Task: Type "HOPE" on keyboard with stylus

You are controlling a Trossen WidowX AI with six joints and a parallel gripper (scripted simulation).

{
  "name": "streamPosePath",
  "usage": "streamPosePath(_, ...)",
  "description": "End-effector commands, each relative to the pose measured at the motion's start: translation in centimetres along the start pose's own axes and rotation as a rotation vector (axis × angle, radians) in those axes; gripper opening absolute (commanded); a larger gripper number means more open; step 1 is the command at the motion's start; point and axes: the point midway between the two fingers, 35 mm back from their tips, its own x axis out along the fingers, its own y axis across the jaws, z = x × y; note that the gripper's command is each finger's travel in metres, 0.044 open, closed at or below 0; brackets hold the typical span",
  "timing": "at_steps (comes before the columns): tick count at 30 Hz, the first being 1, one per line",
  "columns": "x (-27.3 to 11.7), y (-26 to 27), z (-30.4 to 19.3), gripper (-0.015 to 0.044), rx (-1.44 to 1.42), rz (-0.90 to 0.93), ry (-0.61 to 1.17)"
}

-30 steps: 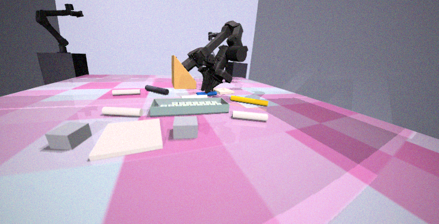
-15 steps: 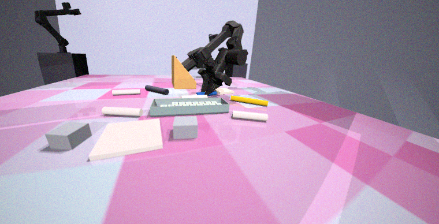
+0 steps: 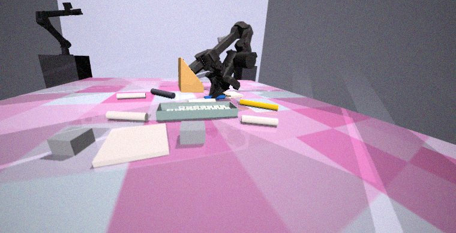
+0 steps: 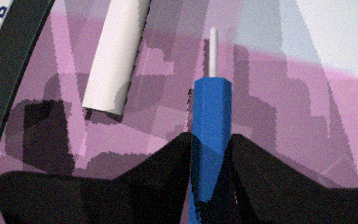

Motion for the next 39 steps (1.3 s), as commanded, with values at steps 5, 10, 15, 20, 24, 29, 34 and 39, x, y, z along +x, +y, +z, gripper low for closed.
streamPosePath(5,0.0,0.0,0.0,0.0,0.001,0.002,0.002)
streamPosePath(10,-0.6,0.1,0.3,0.0,0.0,0.001,0.001)
streamPosePath(15,-2.3,0.2,1.4,0.0,0.0,0.0,-0.002)
streamPosePath(20,-4.1,0.1,2.4,0.0,0.0,0.0,-0.002)
streamPosePath(24,-4.4,0.0,2.5,0.0,0.0,0.0,-0.002)
streamPosePath(29,-4.1,0.2,2.8,0.0,-0.044,-0.013,-0.015)
streamPosePath(34,-4.3,1.1,3.4,0.0,-0.212,-0.028,-0.042)
streamPosePath(39,-4.4,2.1,4.1,0.0,-0.38,-0.048,-0.068)
